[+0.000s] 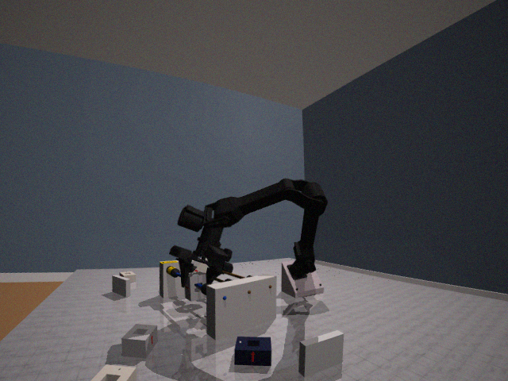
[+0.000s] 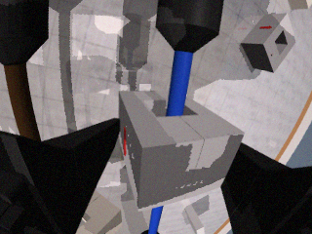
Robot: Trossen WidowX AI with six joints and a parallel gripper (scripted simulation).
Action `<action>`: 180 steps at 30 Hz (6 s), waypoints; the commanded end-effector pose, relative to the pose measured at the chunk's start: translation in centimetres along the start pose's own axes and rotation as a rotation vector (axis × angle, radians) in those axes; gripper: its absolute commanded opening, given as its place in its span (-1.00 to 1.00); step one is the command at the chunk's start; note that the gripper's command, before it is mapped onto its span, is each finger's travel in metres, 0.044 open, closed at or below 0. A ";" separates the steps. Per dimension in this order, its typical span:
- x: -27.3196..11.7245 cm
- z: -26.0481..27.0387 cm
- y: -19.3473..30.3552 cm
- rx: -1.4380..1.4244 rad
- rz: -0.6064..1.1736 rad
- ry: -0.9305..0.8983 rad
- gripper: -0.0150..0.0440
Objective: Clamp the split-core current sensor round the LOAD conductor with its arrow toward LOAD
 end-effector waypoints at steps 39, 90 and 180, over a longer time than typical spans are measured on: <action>0.1 0.2 0.1 -0.004 0.017 0.043 0.40; 0.1 0.2 0.1 -0.004 0.017 0.043 -0.05; 0.1 0.0 0.1 -0.006 0.009 0.021 0.17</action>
Point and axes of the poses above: the point midway between the two fingers, 35 mm back from their tips, its own x axis out along the fingers, its own z axis across the jaws, y = z × x, the point moved 3 cm from there along -x, back along the fingers, and after that the axes turned 15 degrees about -x, right-handed, at the moved point
